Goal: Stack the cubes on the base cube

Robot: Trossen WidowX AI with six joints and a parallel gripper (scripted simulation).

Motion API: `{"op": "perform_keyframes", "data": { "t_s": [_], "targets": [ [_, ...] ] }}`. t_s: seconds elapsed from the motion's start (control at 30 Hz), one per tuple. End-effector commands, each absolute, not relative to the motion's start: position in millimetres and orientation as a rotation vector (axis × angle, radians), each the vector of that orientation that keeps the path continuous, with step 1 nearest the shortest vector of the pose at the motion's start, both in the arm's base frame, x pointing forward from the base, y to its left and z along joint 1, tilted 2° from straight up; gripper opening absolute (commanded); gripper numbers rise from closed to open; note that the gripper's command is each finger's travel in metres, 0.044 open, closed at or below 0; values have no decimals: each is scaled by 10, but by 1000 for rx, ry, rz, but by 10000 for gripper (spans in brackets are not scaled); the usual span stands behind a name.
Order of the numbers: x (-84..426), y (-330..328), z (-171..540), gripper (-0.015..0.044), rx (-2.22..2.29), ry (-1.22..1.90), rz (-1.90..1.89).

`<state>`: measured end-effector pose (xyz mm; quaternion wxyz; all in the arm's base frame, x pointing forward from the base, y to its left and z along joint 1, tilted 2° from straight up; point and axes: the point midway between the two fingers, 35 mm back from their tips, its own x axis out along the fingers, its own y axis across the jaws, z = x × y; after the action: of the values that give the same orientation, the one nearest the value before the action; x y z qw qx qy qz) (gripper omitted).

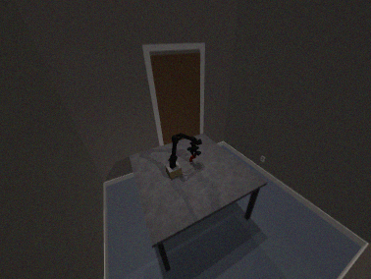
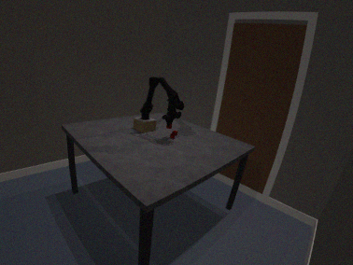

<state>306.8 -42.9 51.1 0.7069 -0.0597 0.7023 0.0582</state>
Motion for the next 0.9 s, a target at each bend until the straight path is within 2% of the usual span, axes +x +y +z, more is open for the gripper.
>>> {"op": "perform_keyframes", "data": {
  "t_s": [0.0, 0.87],
  "targets": [
    [3035, -291, 486, 105, -102, 1567, 110],
    [2902, 307, 370, 105, 35, 1574, -12]
  ]
}}
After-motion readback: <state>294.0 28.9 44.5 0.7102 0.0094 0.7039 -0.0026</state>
